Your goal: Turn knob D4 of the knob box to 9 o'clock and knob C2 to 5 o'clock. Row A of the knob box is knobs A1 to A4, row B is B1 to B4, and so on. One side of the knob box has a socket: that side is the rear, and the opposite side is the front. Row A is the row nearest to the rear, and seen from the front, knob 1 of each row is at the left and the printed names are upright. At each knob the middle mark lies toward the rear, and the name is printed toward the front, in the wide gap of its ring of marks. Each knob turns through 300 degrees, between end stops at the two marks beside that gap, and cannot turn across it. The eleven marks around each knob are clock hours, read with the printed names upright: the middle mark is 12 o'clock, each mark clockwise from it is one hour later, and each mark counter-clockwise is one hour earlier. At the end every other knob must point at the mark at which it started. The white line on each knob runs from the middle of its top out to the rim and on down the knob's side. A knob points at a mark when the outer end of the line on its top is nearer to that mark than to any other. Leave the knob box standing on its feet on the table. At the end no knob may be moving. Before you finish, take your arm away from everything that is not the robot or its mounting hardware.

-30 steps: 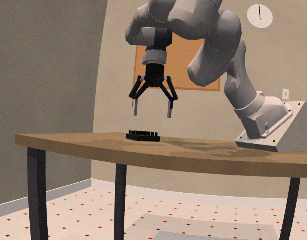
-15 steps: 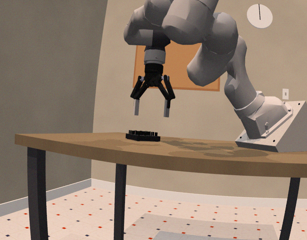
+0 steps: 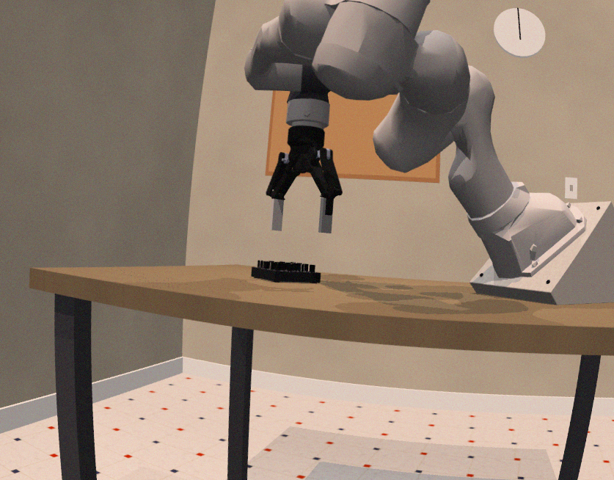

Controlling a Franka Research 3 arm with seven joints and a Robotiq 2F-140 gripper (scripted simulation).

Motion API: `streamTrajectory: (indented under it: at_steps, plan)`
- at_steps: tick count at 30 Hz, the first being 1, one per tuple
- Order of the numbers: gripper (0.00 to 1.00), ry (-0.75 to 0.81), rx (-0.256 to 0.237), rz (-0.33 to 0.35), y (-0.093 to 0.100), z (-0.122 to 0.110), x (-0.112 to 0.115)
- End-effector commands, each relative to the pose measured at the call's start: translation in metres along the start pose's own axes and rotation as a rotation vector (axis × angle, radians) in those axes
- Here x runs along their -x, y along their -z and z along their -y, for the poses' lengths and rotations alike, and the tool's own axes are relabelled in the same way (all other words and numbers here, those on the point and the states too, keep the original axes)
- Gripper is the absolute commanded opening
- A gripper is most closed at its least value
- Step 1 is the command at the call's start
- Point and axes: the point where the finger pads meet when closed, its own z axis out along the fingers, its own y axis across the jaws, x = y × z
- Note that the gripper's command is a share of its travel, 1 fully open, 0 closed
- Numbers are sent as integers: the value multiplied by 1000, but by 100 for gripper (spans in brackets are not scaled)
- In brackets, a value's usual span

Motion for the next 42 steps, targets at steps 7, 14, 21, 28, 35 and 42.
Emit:
streamTrajectory:
  at_steps: [7, 14, 21, 28, 35, 42]
  plan:
    - [100, -249, 2, 1, 0, 3, 3]
    - [100, -362, 2, 1, 1, 6, 3]
    - [100, -468, 2, 0, 2, 8, 3]
    - [100, -580, 2, 0, 2, 11, 3]
    - [100, -660, 2, 0, 3, 13, 3]
    - [100, -798, 1, 0, 4, 16, 3]
